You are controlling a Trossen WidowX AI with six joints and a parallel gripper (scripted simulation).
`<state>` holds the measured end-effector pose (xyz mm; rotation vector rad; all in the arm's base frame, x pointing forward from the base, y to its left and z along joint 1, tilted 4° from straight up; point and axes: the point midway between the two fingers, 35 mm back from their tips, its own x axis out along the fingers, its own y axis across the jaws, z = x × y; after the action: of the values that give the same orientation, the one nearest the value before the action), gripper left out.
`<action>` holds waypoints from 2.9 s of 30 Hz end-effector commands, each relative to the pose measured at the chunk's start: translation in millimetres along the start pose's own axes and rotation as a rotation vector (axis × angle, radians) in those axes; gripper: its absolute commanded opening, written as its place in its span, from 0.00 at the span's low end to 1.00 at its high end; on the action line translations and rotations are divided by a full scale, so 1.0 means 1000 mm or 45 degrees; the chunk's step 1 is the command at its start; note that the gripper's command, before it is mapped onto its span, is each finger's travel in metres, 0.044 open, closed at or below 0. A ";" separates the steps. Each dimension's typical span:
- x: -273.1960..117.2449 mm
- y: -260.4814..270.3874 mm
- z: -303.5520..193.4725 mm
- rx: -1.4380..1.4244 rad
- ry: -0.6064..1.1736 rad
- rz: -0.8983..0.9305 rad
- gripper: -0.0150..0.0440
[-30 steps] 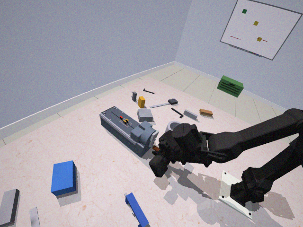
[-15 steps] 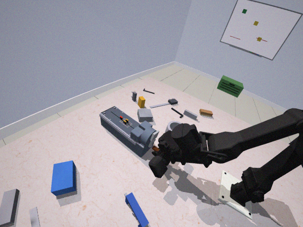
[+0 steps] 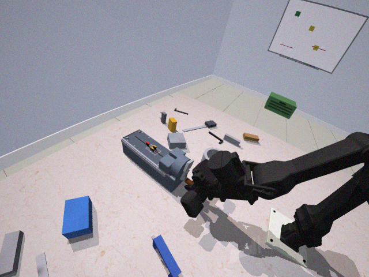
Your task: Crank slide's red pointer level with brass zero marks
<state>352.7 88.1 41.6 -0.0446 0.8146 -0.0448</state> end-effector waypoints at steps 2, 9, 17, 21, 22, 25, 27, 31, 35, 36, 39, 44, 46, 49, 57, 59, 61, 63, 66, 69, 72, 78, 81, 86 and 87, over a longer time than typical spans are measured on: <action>-0.003 0.009 0.002 -0.008 -0.008 0.030 0.25; -0.004 0.010 0.003 -0.008 -0.008 0.030 0.25; -0.005 0.012 0.004 -0.008 -0.008 0.030 0.25; -0.006 0.013 0.005 -0.008 -0.008 0.030 0.25; -0.006 0.013 0.005 -0.008 -0.008 0.030 0.25; -0.007 0.014 0.006 -0.008 -0.008 0.030 0.25; -0.007 0.014 0.006 -0.007 -0.008 0.030 0.25; -0.008 0.015 0.007 -0.007 -0.008 0.030 0.25; -0.009 0.016 0.008 -0.007 -0.008 0.031 0.25; -0.010 0.016 0.008 -0.007 -0.008 0.031 0.25; -0.011 0.017 0.009 -0.007 -0.008 0.031 0.25; -0.012 0.018 0.011 -0.007 -0.008 0.031 0.25; -0.013 0.019 0.012 -0.007 -0.008 0.031 0.25; -0.015 0.019 0.013 -0.007 -0.008 0.031 0.25; -0.018 0.020 0.016 -0.007 -0.008 0.031 0.25; -0.020 0.021 0.018 -0.007 -0.008 0.031 0.25; -0.021 0.021 0.019 -0.007 -0.008 0.031 0.25; -0.021 0.020 0.019 -0.007 -0.008 0.031 0.25; -0.022 0.020 0.019 -0.007 -0.008 0.031 0.25; -0.022 0.020 0.019 -0.007 -0.008 0.031 0.25; -0.022 0.020 0.019 -0.007 -0.008 0.031 0.25; -0.022 0.019 0.020 -0.007 -0.008 0.031 0.25; -0.022 0.019 0.020 -0.007 -0.008 0.031 0.25; -0.022 0.019 0.020 -0.007 -0.008 0.031 0.25; -0.022 0.019 0.020 -0.007 -0.008 0.031 0.25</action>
<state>352.6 108.7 66.6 -0.0422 0.8153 -0.0204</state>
